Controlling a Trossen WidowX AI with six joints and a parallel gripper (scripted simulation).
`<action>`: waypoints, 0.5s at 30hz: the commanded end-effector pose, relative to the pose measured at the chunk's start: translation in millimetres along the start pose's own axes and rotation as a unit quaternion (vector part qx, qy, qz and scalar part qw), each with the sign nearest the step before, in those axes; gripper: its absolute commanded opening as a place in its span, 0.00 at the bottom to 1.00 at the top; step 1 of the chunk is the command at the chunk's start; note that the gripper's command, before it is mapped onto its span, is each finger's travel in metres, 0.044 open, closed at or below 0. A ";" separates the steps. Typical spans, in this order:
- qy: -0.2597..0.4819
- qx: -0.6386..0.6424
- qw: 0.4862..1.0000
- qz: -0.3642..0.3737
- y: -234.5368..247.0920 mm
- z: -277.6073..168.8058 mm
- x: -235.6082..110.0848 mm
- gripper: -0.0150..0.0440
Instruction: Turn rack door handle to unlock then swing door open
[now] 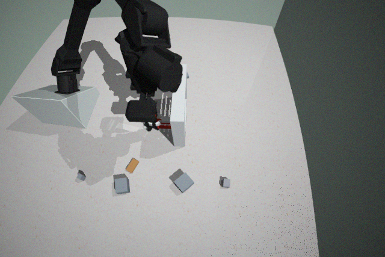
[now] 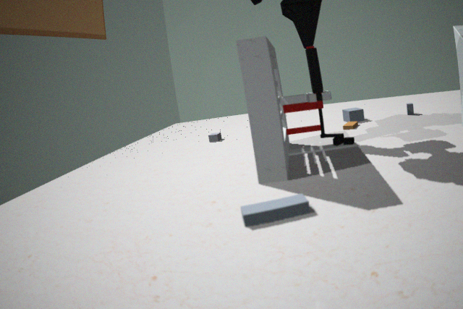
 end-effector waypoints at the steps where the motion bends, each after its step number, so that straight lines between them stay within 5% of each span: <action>1: 0.003 0.003 1.000 0.004 -0.1 -0.3 10.5 0.74; 15: 0.003 0.003 1.000 0.005 0.5 -1.0 33.3 0.74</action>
Point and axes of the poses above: the point midway between the two fingers, 35 mm back from their tips, its own x axis out along the fingers, its own y axis across the jaws, z = x × y, the point moved 6 cm from there along -x, back along the fingers, and after that the axes turned 8 degrees about x, right-handed, at the moved point
